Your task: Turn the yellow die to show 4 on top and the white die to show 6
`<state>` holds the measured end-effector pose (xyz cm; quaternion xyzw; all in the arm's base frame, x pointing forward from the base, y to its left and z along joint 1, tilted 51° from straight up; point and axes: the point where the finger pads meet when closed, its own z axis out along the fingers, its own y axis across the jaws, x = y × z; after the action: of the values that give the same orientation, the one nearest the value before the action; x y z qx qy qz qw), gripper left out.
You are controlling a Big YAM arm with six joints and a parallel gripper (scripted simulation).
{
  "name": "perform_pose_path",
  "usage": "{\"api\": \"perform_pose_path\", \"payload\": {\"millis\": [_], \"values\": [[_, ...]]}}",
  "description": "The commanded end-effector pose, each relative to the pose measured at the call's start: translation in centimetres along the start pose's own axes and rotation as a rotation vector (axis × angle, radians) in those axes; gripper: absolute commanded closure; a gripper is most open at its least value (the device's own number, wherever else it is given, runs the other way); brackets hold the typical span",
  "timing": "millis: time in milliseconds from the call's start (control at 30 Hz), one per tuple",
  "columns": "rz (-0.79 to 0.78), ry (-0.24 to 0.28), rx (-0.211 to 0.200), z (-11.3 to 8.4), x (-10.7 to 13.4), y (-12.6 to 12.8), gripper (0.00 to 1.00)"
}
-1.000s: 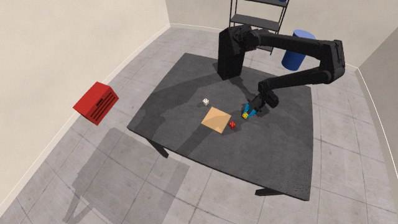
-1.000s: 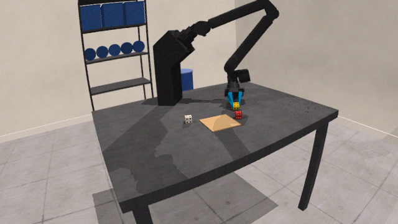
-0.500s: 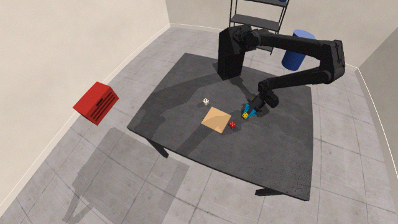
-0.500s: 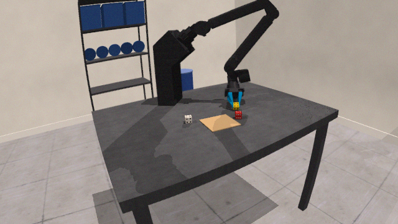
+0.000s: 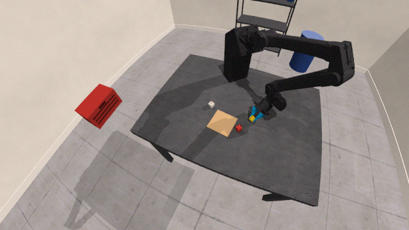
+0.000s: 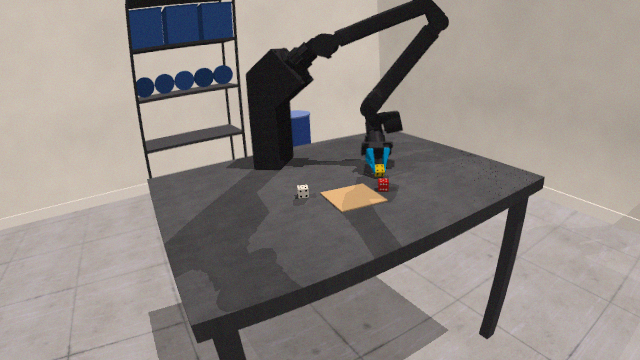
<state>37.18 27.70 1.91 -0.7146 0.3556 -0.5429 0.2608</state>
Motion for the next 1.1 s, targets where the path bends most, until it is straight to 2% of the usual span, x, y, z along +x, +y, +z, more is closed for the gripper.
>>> {"api": "perform_pose_path", "payload": {"millis": [0,1067], "values": [[-0.003,0.01,-0.006,0.39,0.38,0.62,0.75],[-0.006,0.009,-0.009,0.3,0.42,0.84,0.75]]}}
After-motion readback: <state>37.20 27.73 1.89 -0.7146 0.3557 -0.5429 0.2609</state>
